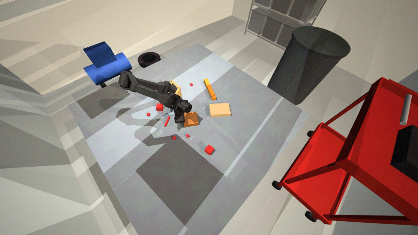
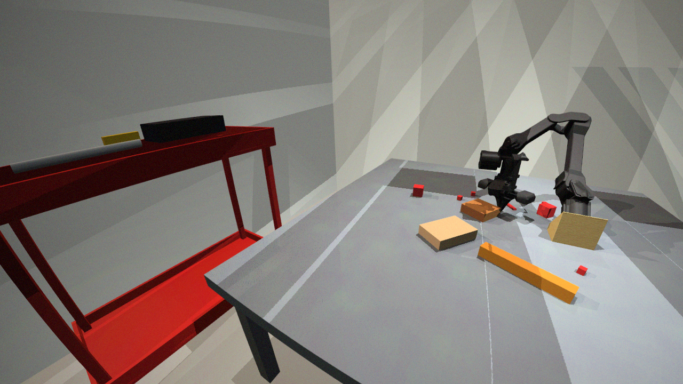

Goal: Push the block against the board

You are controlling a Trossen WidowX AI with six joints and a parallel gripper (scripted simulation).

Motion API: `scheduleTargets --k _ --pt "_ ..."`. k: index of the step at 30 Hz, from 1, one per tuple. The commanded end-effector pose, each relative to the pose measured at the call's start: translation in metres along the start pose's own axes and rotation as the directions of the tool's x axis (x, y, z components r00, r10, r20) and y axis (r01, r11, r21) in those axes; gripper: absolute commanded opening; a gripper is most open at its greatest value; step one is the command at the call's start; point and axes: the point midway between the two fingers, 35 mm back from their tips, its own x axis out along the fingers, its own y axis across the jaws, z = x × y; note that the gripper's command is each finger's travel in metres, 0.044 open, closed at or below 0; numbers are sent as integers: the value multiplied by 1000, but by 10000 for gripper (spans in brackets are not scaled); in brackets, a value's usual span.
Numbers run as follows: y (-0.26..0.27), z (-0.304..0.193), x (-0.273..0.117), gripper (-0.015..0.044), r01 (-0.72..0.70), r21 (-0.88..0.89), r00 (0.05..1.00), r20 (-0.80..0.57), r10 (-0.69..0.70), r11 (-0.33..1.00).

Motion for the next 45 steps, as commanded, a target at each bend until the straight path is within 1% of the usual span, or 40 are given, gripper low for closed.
scheduleTargets --k 1,24,45 --pt "-2 3 -1 0 4 7 1000 2 -4 1000" --pt "-4 17 -1 0 3 7 1000 5 -3 1000" --pt "-4 -15 0 0 2 6 1000 4 -2 1000"
